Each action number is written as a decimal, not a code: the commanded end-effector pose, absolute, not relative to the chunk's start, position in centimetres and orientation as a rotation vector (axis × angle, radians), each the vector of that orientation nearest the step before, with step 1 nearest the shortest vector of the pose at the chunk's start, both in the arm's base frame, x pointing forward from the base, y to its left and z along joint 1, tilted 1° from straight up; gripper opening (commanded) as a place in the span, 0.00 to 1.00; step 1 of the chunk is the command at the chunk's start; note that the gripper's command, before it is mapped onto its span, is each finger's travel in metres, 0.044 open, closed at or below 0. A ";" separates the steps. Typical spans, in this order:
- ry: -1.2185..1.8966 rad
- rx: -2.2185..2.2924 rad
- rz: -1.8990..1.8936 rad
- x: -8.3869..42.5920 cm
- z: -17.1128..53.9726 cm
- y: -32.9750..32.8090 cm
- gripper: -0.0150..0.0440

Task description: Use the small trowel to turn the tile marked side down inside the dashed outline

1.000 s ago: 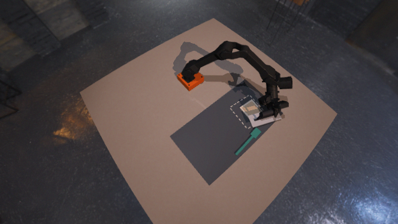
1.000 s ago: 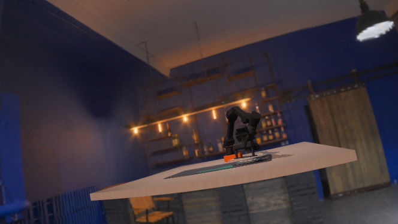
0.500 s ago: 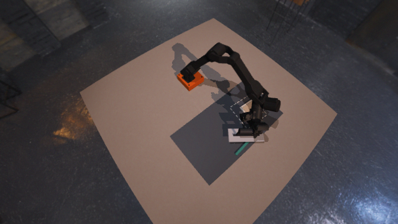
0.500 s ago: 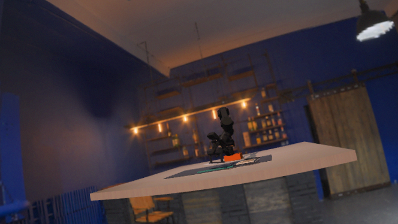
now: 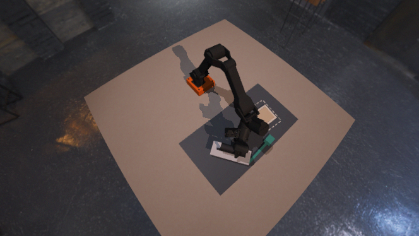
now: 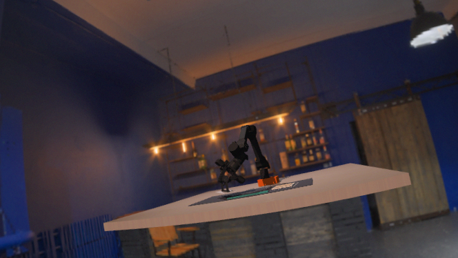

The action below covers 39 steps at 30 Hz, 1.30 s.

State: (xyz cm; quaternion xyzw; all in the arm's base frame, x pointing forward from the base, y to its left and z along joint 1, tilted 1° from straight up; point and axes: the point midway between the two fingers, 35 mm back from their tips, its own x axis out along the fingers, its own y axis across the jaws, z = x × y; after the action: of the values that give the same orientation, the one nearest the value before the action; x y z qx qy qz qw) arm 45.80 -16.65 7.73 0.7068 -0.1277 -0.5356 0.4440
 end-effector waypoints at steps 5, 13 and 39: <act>-0.449 1.759 -1.412 41.0 7.9 -22.7 0.25; -0.475 1.758 -1.432 39.9 7.8 -23.8 0.25; -0.475 1.758 -1.432 40.2 4.2 -23.7 0.25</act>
State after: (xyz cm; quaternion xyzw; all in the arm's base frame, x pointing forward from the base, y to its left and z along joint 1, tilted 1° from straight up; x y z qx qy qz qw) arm 40.24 -23.64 4.59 0.6965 -0.1861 -0.5657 0.4003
